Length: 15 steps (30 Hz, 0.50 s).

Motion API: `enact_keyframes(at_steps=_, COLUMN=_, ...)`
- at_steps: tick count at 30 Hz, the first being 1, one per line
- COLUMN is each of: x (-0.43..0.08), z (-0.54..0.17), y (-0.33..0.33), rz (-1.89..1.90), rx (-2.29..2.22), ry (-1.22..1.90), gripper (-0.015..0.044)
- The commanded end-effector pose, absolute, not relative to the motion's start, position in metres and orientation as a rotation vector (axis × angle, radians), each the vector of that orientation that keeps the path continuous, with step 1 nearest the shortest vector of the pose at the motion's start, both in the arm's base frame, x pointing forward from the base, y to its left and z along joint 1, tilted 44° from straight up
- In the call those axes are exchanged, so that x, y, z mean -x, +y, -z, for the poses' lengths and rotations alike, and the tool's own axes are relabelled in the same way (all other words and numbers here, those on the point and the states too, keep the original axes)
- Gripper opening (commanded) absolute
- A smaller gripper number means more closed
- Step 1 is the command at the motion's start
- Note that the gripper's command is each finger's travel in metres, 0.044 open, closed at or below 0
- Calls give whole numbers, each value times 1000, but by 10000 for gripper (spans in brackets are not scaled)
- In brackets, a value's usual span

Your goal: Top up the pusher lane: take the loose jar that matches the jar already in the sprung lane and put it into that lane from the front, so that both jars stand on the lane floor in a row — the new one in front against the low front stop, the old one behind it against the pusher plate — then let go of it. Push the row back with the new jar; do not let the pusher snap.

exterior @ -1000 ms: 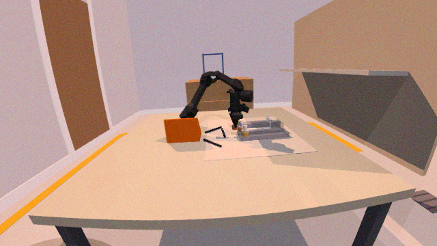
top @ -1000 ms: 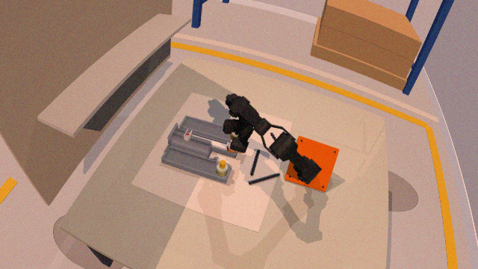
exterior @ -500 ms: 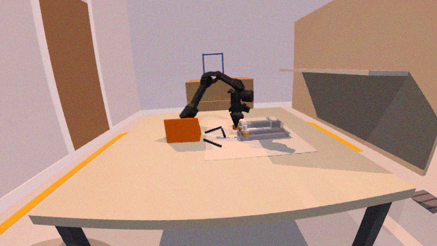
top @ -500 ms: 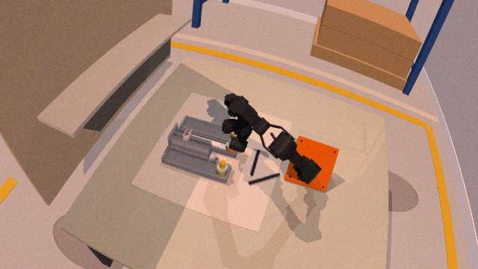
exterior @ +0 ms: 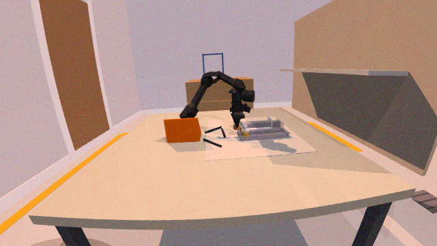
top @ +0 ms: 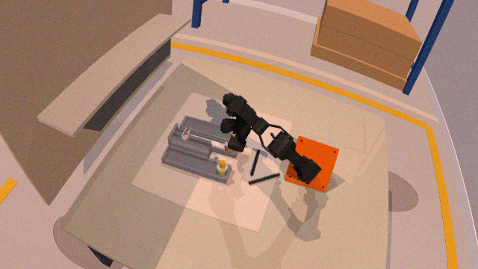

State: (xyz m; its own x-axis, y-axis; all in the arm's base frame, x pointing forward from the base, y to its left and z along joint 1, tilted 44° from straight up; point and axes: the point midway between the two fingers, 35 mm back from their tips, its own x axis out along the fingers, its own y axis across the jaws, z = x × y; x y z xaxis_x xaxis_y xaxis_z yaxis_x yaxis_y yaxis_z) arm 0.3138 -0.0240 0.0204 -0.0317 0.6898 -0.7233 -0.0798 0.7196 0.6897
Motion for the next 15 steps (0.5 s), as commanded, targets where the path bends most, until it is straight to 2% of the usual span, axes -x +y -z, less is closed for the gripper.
enact_keyframes(at_steps=1, x=-323, z=-24, y=-25, rz=-664, rx=-521, ry=1456, gripper=0)
enact_keyframes(at_steps=15, x=-328, z=-25, y=-25, rz=-664, rx=-521, ry=1456, gripper=0)
